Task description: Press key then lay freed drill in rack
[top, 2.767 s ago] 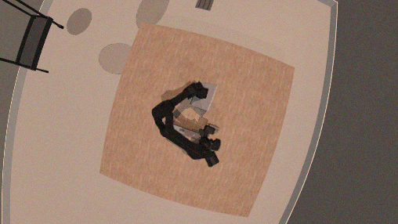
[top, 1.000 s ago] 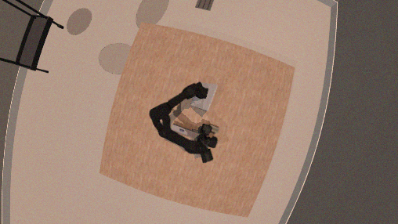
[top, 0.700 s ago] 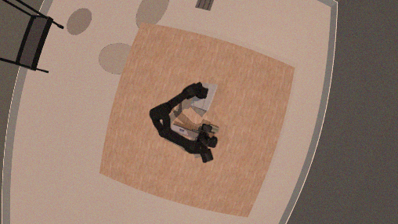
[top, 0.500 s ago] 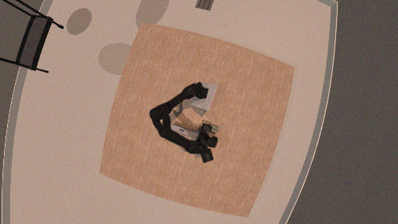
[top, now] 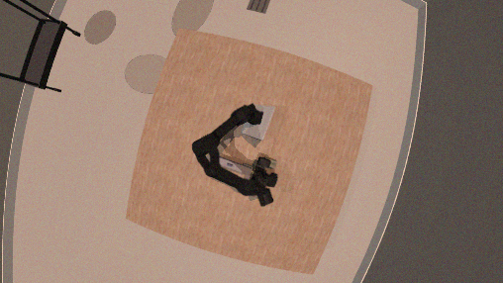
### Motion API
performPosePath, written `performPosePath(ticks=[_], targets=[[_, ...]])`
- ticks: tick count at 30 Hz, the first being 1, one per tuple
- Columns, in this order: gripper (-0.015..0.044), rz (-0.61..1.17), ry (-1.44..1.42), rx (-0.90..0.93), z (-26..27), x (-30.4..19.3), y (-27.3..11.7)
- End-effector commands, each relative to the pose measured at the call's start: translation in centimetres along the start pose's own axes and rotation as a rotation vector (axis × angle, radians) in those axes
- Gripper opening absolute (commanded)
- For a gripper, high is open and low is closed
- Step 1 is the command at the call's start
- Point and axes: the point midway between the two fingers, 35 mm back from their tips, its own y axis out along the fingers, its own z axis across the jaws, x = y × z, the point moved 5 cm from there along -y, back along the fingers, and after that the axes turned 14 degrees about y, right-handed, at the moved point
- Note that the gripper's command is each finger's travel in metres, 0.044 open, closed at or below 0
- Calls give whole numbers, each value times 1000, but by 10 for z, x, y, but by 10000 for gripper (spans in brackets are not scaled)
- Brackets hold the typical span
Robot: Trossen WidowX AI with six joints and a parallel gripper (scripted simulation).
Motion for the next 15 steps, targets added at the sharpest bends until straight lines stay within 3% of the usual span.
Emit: performPosePath(ticks=[1, 15], targets=[[0, -6, 8, -3, 0, 8, -2], [0, -7, 8, -3, 4, 27, -2]])
